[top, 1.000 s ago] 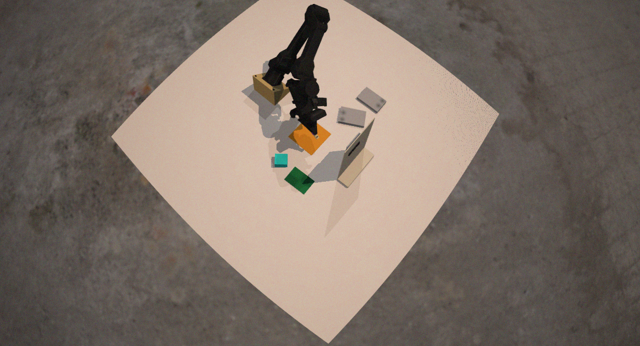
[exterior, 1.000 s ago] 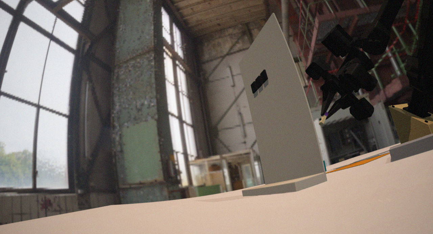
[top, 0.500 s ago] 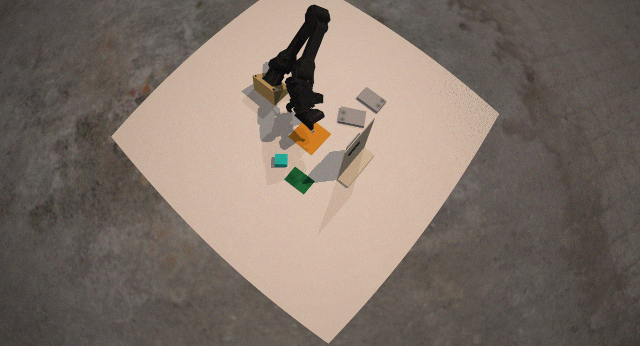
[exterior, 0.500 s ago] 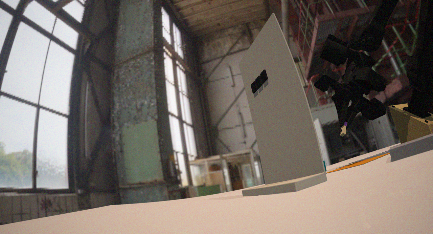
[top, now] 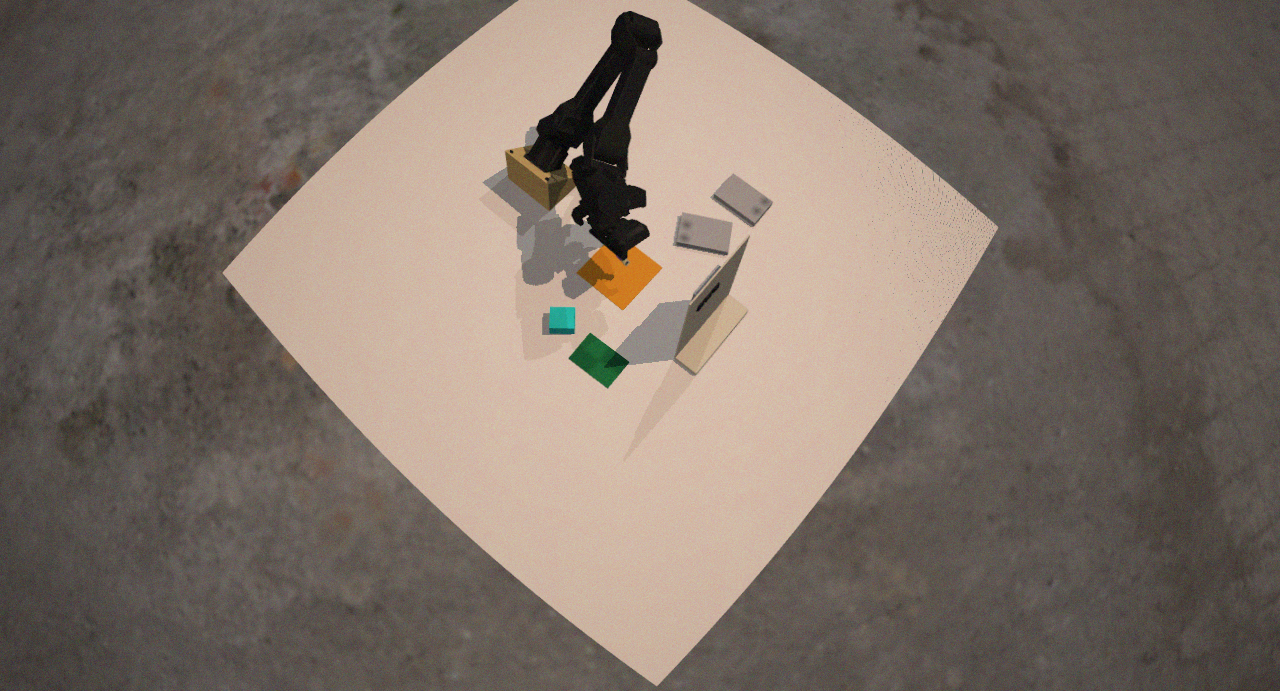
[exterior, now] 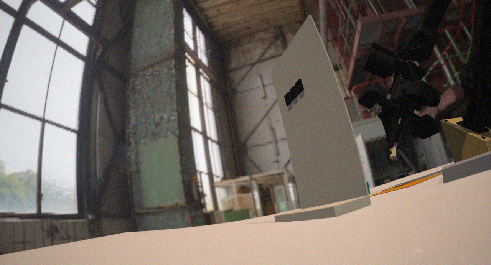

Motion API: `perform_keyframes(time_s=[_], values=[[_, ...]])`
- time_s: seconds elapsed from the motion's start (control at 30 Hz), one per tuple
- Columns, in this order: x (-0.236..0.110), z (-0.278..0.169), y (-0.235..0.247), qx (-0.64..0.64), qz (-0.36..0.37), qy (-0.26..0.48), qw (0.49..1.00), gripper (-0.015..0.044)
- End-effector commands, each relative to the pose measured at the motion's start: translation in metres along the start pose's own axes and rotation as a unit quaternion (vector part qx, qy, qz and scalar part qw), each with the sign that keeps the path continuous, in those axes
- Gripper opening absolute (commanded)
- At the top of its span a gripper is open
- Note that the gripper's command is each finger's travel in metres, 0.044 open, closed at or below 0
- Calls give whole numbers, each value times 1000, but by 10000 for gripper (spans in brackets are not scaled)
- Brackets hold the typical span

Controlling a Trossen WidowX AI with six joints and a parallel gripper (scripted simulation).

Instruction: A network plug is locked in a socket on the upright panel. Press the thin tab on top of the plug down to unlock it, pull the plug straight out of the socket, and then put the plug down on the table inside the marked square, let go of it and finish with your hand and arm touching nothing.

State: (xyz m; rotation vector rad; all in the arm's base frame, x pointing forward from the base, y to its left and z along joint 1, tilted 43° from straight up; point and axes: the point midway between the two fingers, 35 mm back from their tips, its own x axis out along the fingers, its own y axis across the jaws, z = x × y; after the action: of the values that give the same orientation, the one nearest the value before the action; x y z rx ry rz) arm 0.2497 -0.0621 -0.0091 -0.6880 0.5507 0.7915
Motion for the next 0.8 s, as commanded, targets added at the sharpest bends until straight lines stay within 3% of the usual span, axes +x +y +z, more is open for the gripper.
perform_keyframes(time_s=[0.0, 0.77], values=[[5, -1, 6, 5, 4, -1, 1000, 0], [27, 0, 21, 5, 4, -1, 1000, 0]])
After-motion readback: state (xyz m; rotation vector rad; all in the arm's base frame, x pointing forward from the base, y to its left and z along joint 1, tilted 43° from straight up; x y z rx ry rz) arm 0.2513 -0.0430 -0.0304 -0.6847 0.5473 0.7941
